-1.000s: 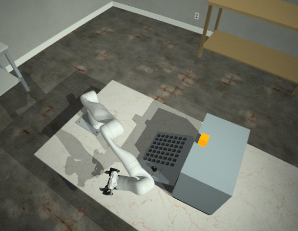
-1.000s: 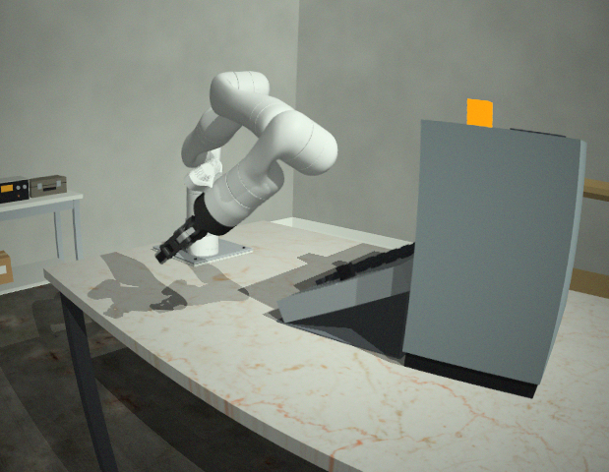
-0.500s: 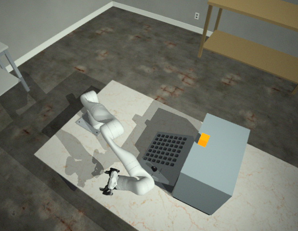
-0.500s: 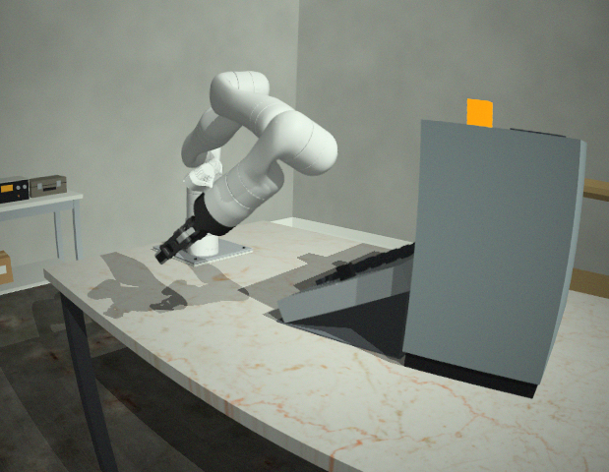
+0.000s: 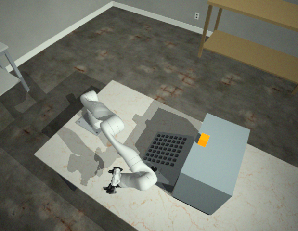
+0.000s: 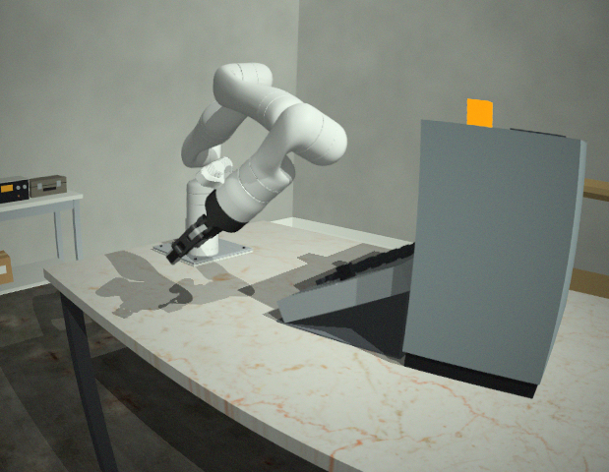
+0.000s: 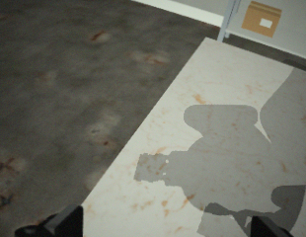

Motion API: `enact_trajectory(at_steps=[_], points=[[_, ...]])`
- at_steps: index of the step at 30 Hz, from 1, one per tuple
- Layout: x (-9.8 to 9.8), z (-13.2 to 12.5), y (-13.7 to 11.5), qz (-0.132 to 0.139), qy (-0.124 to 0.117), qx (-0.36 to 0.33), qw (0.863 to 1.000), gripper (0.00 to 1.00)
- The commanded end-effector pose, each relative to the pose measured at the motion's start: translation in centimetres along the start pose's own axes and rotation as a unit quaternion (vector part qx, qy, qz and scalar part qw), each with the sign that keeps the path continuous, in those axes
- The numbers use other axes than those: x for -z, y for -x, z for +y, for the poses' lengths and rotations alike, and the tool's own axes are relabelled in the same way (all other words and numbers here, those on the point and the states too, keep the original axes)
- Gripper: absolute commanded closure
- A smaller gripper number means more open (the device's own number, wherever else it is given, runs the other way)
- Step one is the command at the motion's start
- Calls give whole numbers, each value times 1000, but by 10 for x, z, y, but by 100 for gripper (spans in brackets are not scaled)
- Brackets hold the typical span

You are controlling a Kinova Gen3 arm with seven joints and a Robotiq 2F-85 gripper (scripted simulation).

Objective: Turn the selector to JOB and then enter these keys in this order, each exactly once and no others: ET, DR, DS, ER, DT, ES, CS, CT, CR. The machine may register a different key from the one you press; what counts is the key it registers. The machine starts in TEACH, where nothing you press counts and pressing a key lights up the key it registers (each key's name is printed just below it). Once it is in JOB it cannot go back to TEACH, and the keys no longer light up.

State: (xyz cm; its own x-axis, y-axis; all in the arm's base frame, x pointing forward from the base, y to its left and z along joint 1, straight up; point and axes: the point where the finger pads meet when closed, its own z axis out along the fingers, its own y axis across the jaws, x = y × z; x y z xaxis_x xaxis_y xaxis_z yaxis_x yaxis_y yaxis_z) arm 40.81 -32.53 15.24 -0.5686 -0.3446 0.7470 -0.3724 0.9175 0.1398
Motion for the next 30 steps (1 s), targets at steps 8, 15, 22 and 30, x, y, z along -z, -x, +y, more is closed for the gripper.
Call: enact_trajectory(at_steps=[8, 15, 22, 30], points=[[39, 36, 28, -76, -48, -30, 995, 0], [61, 67, 48, -132, -65, -54, 988, 0], [83, 111, 68, -200, -73, -76, 974, 0], [83, 111, 68, -200, -73, -76, 974, 0]])
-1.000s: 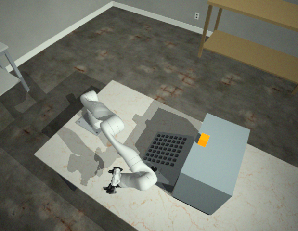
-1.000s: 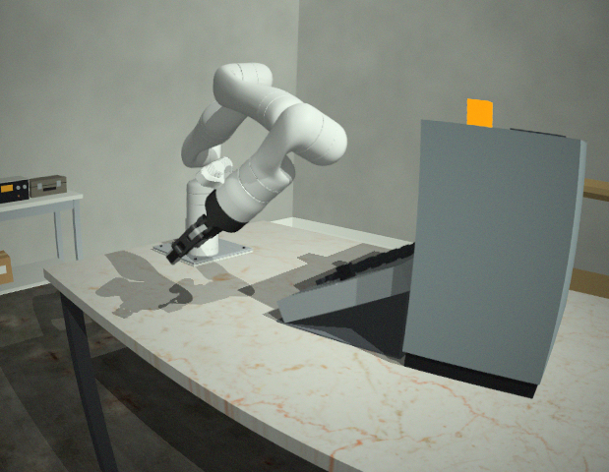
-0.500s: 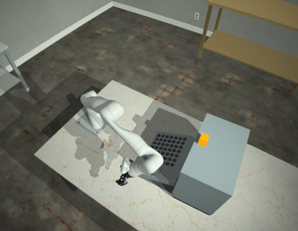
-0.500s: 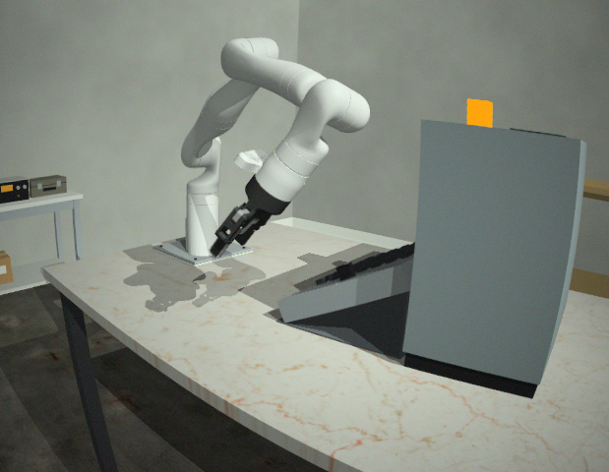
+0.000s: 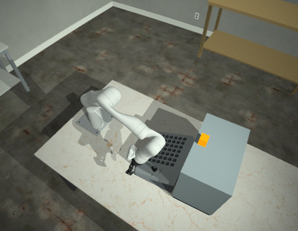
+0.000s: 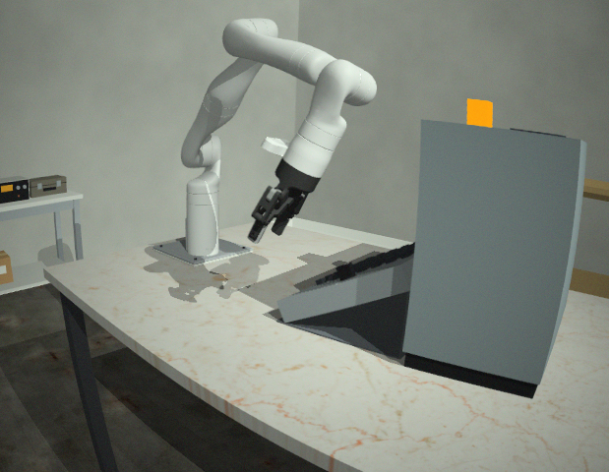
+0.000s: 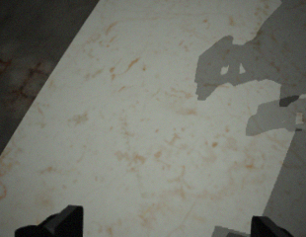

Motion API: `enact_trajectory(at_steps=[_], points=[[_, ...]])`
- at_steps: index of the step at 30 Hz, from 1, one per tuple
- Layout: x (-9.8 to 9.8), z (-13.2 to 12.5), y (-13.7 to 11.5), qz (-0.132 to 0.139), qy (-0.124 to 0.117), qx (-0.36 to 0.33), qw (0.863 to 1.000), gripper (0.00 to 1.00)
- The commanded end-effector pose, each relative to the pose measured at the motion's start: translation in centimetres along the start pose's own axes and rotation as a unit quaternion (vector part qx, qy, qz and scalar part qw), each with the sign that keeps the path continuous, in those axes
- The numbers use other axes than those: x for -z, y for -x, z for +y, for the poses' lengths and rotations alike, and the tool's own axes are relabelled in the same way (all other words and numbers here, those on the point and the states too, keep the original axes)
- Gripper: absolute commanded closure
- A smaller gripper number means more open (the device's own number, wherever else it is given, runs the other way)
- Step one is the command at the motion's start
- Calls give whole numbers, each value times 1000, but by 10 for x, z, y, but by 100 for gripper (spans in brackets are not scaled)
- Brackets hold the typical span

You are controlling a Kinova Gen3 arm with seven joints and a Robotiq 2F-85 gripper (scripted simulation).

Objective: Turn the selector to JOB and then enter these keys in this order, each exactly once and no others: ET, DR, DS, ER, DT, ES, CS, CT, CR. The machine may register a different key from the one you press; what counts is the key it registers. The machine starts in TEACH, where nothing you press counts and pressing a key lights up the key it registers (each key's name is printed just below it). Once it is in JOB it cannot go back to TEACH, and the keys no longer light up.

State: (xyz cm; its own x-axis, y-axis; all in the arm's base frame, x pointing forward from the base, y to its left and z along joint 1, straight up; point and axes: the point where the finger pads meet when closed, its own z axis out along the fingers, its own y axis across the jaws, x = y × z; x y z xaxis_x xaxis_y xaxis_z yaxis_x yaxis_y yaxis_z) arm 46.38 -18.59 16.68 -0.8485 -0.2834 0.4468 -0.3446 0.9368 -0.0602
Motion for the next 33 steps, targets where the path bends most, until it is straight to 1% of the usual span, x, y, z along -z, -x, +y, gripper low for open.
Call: enact_trajectory(at_steps=[1, 3, 4, 12, 13, 21, 22, 30, 31, 33], points=[[5, 1, 1, -6, -4, -1, 1000, 0], [5, 1, 1, -6, -4, -1, 1000, 0], [9, 11, 5, -21, -4, -10, 1000, 0], [9, 11, 5, -21, -4, -10, 1000, 0], [13, 22, 9, -36, -3, -18, 999, 0], [13, 22, 9, -36, -3, -18, 999, 0], [18, 33, 12, -51, -2, -27, 998, 0], [18, 33, 12, -51, -2, -27, 998, 0], [22, 45, 15, -66, 0, -36, 997, 0], [22, 45, 15, -66, 0, -36, 997, 0]])
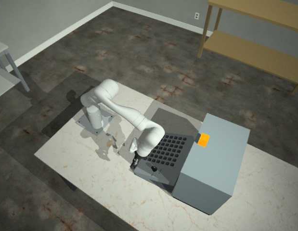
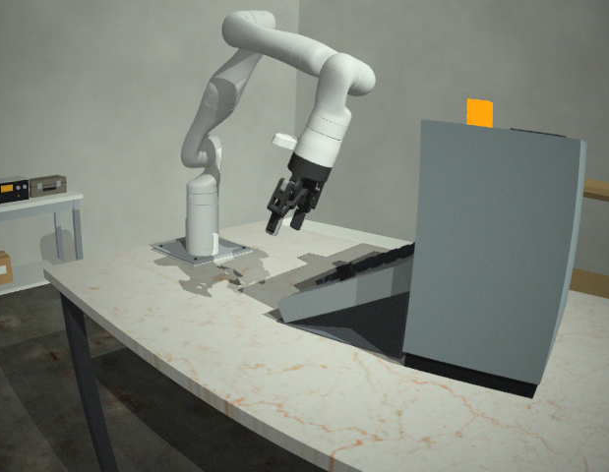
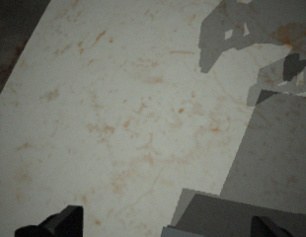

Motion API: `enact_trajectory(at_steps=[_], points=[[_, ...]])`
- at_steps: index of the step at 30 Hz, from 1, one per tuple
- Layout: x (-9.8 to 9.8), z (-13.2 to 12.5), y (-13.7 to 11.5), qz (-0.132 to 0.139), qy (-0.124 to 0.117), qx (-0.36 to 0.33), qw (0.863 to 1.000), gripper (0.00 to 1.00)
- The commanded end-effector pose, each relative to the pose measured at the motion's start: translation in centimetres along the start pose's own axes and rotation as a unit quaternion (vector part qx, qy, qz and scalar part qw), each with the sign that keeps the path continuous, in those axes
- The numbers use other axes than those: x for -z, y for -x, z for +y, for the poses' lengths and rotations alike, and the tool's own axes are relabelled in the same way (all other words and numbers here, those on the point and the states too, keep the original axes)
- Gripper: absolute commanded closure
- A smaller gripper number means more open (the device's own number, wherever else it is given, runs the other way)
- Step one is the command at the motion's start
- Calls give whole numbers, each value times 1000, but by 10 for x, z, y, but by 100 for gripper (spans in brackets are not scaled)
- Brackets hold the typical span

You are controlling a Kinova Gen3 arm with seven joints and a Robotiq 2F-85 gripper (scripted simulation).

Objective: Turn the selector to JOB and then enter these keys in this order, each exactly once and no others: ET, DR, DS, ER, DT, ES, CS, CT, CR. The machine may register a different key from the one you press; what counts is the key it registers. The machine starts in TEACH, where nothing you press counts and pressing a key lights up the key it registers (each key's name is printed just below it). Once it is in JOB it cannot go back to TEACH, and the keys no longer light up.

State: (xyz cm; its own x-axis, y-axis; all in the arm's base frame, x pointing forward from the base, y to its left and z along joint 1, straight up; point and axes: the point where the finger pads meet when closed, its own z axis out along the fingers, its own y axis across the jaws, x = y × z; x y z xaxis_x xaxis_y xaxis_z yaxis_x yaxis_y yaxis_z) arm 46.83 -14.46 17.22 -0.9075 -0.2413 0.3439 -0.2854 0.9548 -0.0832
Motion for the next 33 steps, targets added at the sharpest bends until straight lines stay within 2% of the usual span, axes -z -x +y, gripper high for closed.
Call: enact_trajectory(at_steps=[1, 6, 7, 18, 19, 27, 28, 33], points=[[7, 8, 3, -13, -1, -3, 1000, 0], [7, 8, 3, -13, -1, -3, 1000, 0], [11, 20, 5, -28, 2, -13, 1000, 0], [11, 20, 5, -28, 2, -13, 1000, 0], [15, 32, 7, -44, 5, -24, 999, 0], [15, 32, 7, -44, 5, -24, 999, 0], [18, 45, 9, -59, 10, -35, 998, 0], [18, 45, 9, -59, 10, -35, 998, 0]])
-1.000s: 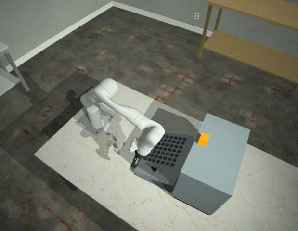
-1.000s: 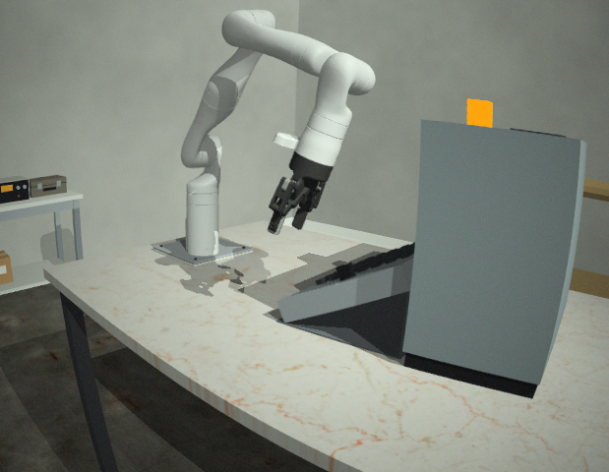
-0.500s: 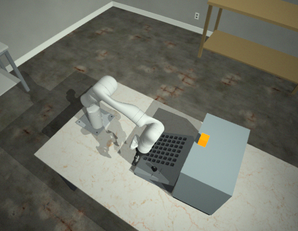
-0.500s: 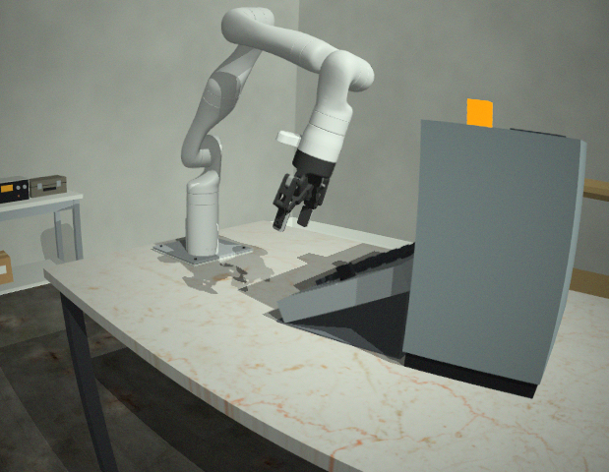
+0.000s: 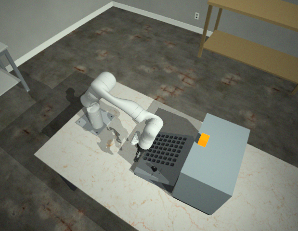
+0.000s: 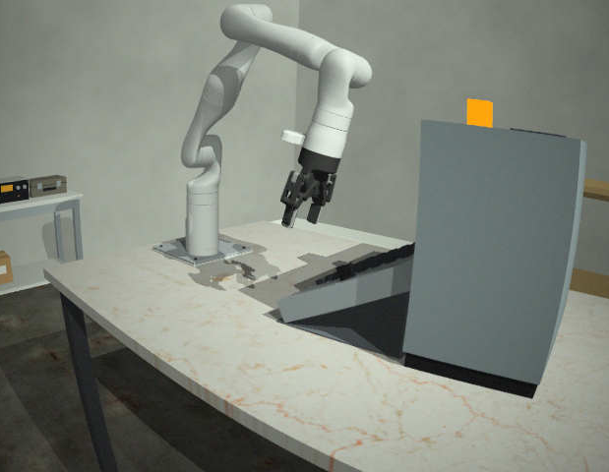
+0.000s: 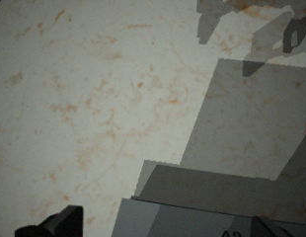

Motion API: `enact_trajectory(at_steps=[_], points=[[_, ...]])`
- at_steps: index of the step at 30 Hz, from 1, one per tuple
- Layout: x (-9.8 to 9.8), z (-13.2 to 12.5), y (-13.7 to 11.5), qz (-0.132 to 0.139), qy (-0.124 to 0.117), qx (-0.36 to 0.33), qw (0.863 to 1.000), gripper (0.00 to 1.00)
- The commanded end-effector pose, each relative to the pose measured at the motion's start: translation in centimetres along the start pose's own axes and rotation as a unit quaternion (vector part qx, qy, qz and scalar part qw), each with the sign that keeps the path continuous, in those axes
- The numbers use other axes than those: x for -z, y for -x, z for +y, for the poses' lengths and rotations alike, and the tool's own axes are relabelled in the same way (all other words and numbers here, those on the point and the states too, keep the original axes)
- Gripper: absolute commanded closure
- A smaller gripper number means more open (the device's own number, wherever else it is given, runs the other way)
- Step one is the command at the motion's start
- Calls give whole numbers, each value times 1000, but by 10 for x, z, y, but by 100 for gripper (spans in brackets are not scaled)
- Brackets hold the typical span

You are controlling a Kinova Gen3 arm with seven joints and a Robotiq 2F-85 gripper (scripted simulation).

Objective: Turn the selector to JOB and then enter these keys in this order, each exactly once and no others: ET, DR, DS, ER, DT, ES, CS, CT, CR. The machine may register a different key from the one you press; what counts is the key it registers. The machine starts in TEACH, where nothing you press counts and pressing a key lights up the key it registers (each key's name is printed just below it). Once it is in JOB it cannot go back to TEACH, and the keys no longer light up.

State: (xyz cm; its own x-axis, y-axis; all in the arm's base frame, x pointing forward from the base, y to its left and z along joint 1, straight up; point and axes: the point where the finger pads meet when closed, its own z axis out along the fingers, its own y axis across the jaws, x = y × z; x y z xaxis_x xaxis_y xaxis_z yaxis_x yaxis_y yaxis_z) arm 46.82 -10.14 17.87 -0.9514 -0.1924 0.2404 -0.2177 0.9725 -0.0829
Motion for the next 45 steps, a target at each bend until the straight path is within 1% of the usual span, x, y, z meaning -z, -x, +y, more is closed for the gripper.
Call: enact_trajectory(at_steps=[1, 4, 5, 14, 15, 24, 25, 36, 37, 45], points=[[5, 4, 1, -8, 0, -1, 1000, 0], [5, 4, 1, -8, 0, -1, 1000, 0], [8, 17, 2, -23, 5, -13, 1000, 0], [8, 17, 2, -23, 5, -13, 1000, 0], [12, 30, 3, -38, 10, -25, 999, 0], [12, 30, 3, -38, 10, -25, 999, 0], [15, 43, 3, -53, 17, -38, 998, 0], [15, 43, 3, -53, 17, -38, 998, 0], [19, 55, 3, -68, 24, -51, 996, 0], [19, 55, 3, -68, 24, -51, 996, 0]])
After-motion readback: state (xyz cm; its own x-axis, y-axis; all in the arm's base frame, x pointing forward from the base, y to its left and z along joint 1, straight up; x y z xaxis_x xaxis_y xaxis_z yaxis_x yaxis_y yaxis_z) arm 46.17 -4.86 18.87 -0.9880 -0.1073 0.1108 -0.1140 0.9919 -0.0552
